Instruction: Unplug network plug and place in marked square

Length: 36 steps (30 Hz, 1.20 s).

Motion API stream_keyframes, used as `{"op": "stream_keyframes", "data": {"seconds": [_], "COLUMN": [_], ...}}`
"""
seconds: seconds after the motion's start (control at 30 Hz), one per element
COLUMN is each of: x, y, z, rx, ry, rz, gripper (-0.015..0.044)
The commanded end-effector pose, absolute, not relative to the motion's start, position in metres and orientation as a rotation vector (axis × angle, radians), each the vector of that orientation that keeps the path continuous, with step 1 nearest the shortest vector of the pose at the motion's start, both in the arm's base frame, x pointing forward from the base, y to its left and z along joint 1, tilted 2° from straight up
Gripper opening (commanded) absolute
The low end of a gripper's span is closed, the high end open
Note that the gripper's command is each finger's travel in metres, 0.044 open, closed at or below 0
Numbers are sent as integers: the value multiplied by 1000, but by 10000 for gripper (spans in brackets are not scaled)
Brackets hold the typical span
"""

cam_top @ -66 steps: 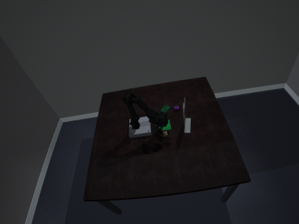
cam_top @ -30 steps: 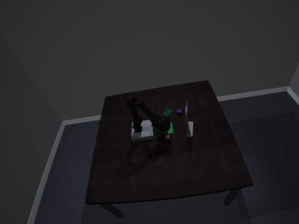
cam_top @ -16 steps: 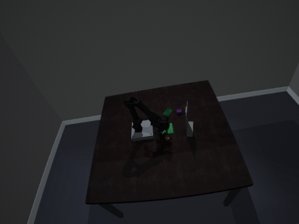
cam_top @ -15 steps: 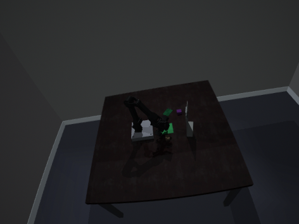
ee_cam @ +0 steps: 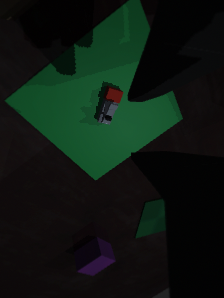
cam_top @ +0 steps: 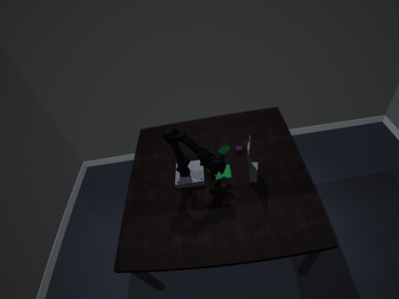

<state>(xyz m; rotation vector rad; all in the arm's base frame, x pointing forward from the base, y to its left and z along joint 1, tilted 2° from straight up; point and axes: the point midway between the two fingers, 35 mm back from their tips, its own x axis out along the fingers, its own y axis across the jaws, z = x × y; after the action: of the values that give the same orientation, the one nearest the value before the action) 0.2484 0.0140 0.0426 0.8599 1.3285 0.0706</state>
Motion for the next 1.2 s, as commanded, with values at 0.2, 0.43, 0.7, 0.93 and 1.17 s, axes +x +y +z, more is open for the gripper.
{"op": "stream_keyframes", "data": {"seconds": [0.2, 0.43, 0.7, 0.93, 1.17], "x": [250, 250, 249, 247, 246], "y": [13, 13, 13, 13, 12], "z": [62, 74, 88, 101, 105], "rx": [858, 858, 858, 858, 860], "ry": [1322, 1322, 1322, 1323, 1329], "rz": [79, 79, 79, 79, 71], "gripper": [156, 156, 156, 156, 156]}}
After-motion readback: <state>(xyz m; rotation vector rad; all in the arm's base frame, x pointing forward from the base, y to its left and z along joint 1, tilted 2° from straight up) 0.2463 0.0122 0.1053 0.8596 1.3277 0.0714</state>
